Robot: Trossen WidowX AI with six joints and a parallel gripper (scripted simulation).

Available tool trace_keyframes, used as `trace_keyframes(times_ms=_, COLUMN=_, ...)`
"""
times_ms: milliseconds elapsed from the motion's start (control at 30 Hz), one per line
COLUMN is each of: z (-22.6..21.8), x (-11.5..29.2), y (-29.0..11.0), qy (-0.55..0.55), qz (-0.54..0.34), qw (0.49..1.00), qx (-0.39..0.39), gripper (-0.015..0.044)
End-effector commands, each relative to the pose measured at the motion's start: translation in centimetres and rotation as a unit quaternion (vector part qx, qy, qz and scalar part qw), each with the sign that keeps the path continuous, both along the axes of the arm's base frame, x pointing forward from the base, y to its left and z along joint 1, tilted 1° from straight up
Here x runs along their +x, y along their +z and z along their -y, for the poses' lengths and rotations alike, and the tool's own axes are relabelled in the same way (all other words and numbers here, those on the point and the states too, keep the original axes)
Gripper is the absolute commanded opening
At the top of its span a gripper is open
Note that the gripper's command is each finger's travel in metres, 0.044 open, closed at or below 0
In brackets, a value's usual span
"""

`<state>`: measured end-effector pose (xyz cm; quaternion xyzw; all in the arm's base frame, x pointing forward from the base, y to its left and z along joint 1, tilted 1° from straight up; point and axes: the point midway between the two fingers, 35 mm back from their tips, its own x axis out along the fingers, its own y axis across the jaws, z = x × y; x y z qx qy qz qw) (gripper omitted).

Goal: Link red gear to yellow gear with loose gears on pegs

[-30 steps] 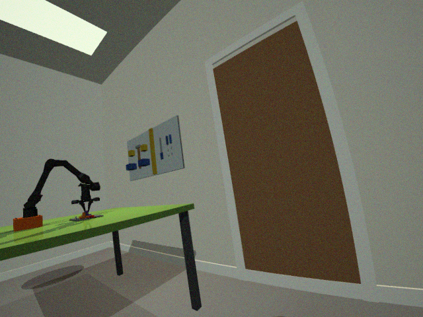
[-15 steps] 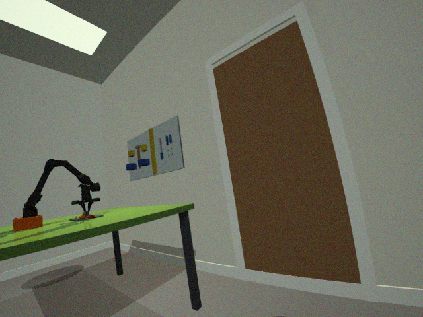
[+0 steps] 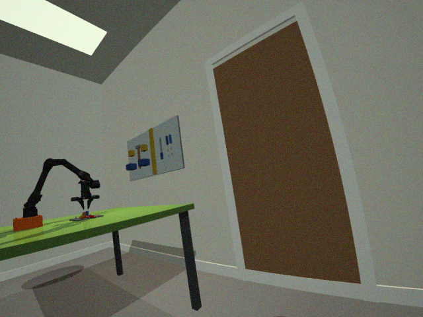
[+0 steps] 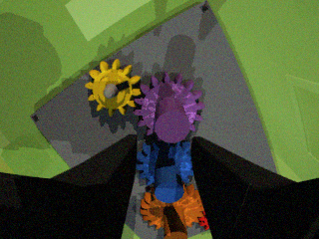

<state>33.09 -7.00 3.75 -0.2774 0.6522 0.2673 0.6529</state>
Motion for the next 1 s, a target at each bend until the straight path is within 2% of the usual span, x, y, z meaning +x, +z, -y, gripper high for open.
trace_keyframes(times_ms=0, z=0.0, x=0.3, y=2.4, qy=-0.002, qz=0.013, qw=1.0, qx=-0.003, gripper=0.014)
trace_keyframes(times_ms=67, z=0.0, x=0.3, y=2.4, qy=-0.002, qz=0.013, qw=1.0, qx=-0.003, gripper=0.014)
trace_keyframes(times_ms=100, z=0.0, x=0.3, y=1.9, qy=0.0, qz=0.011, qw=1.0, qx=-0.002, gripper=0.0166)
trace_keyframes(times_ms=233, z=-0.1, x=-0.2, y=6.4, qy=0.0, qz=0.011, qw=1.0, qx=-0.002, gripper=0.0271)
trace_keyframes(times_ms=433, z=-0.1, x=-0.3, y=6.7, qy=0.0, qz=0.011, qw=1.0, qx=-0.002, gripper=0.0429)
trace_keyframes(times_ms=467, z=-0.1, x=-0.3, y=6.7, qy=0.0, qz=0.011, qw=1.0, qx=-0.002, gripper=0.044)
trace_keyframes(times_ms=967, z=-0.1, x=-0.3, y=6.7, qy=0.0, qz=0.011, qw=1.0, qx=-0.002, gripper=0.044)
